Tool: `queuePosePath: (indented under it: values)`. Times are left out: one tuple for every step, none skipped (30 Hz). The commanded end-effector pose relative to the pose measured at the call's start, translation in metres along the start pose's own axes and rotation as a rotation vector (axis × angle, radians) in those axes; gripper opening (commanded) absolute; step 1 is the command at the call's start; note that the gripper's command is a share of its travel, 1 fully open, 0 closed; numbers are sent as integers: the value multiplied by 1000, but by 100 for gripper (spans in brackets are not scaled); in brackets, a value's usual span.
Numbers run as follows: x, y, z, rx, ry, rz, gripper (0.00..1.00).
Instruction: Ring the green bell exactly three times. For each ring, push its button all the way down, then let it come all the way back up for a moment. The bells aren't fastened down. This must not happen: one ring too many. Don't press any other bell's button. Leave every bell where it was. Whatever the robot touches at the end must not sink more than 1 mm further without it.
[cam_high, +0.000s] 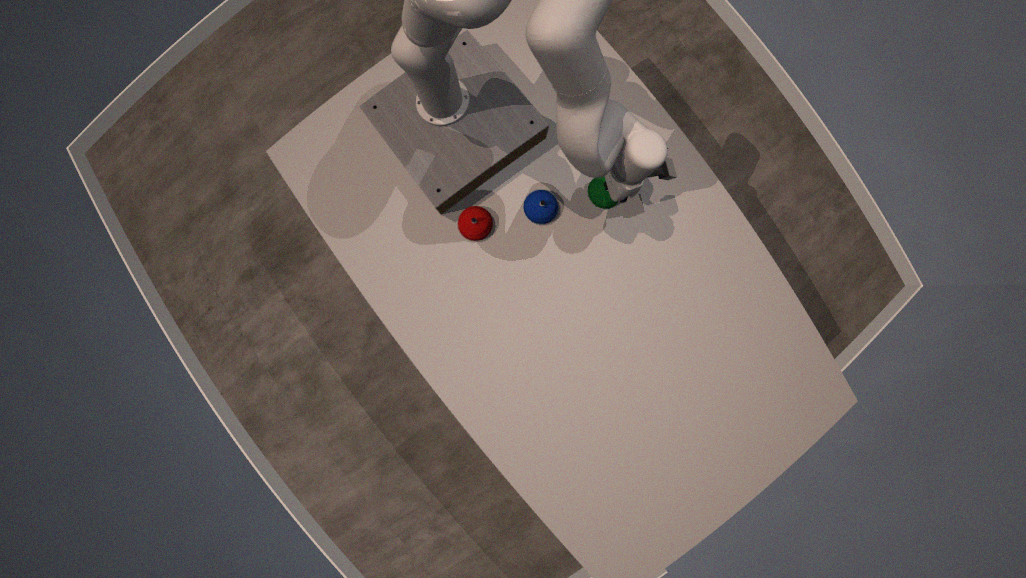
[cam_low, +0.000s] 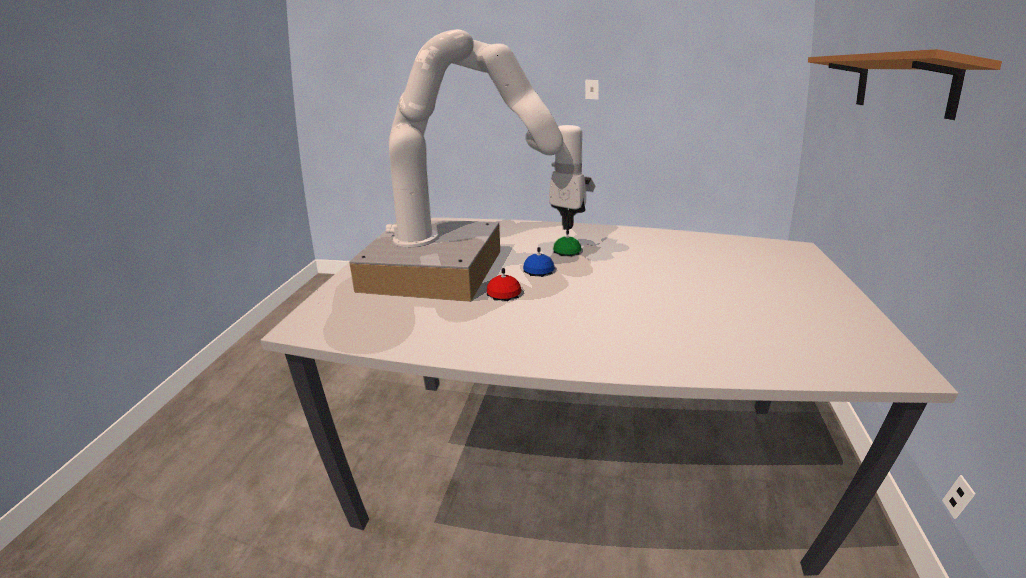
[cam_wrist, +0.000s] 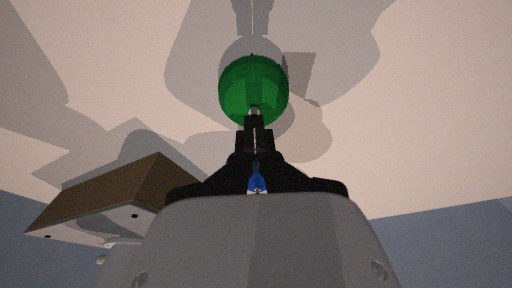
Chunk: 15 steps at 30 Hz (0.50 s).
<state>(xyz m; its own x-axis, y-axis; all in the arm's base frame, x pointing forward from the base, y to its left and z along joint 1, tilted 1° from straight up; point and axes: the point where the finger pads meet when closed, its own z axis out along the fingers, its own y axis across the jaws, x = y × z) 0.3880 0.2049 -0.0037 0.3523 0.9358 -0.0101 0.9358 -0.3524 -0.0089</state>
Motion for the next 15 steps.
queuePosePath:
  values:
    - [1, 1, 1, -2, 3, 0, 0]
    - [1, 1, 2, -2, 3, 0, 0]
    - [1, 1, 3, -2, 3, 0, 0]
    - [1, 1, 4, -2, 3, 0, 0]
    - [1, 1, 5, -2, 2, 0, 0]
    - [1, 1, 6, -2, 2, 0, 0]
    - [1, 1, 7, -2, 2, 0, 0]
    - [1, 1, 7, -2, 2, 0, 0]
    - [1, 1, 7, -2, 2, 0, 0]
    - [1, 1, 8, -2, 2, 0, 0]
    - [1, 1, 8, -2, 2, 0, 0]
    - [1, 1, 8, -2, 2, 0, 0]
    - [1, 1, 8, -2, 2, 0, 0]
    - [1, 1, 8, -2, 2, 0, 0]
    - [1, 1, 8, -2, 2, 0, 0]
